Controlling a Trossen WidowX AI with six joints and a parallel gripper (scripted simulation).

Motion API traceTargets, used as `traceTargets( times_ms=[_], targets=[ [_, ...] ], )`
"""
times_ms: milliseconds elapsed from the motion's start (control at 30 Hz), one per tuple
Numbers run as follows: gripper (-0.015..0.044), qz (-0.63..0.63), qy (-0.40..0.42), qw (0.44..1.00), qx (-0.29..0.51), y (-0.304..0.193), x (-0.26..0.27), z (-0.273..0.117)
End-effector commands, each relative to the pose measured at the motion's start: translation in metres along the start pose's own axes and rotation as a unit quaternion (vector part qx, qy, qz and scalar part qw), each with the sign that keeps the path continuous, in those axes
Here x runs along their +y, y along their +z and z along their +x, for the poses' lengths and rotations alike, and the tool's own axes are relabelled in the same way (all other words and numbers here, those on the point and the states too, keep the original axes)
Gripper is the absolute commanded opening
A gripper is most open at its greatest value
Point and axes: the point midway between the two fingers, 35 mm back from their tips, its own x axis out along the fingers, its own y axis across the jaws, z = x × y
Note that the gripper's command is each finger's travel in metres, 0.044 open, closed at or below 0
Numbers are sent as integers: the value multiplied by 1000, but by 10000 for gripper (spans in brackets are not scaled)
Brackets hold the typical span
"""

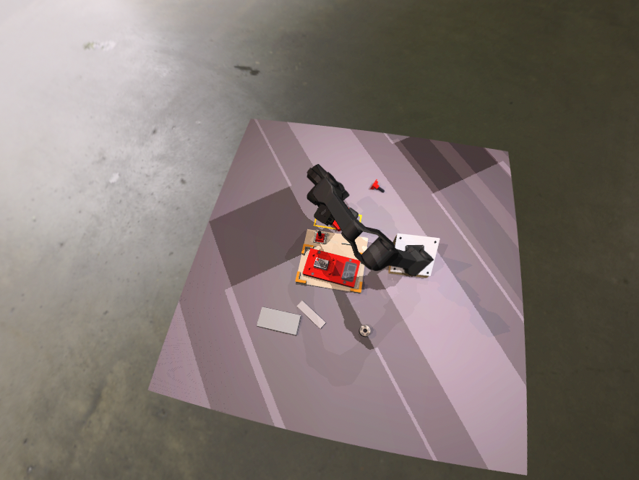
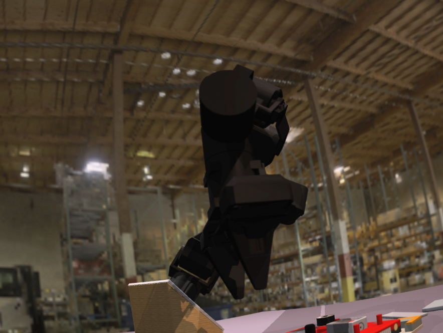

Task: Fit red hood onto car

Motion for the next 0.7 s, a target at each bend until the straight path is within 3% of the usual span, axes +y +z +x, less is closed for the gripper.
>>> traceTargets(
  times_ms=[0, 667],
  targets=[
    [440, 104, 45, 994, -1, -47, 7, 24],
    [440, 123, 53, 991, -1, -56, 10, 41]
  ],
)
